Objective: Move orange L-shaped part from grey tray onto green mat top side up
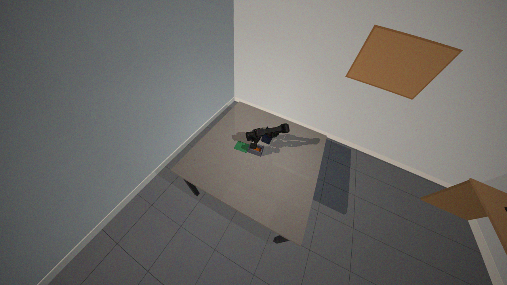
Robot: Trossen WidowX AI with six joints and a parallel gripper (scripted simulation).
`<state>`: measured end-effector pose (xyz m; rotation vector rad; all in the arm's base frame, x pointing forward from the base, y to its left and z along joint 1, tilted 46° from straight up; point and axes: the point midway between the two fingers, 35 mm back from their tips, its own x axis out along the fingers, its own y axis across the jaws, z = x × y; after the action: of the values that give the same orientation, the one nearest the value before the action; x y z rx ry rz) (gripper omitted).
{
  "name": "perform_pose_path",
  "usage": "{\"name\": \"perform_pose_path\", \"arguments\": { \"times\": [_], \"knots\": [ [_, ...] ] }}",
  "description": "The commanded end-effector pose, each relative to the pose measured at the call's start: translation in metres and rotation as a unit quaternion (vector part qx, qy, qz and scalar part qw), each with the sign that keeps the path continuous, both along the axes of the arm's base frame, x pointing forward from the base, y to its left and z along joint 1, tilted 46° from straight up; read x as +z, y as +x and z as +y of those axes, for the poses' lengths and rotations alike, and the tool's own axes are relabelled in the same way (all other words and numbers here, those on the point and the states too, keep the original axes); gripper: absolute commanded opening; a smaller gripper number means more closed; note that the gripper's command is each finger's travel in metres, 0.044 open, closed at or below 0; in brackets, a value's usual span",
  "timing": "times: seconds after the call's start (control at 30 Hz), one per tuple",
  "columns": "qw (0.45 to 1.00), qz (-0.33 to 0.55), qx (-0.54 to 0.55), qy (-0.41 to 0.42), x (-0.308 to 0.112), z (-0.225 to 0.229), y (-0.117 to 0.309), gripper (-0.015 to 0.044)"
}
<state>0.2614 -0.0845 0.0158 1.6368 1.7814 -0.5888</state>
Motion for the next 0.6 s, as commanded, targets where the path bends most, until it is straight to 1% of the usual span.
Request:
{"name": "perform_pose_path", "arguments": {
  "times": [0.0,0.57],
  "knots": [
    [1.000,0.000,-0.004,0.002,-0.004,0.004,0.001,0.0280],
    [1.000,0.000,-0.004,0.002,-0.024,0.024,0.000,0.0280]
  ]
}}
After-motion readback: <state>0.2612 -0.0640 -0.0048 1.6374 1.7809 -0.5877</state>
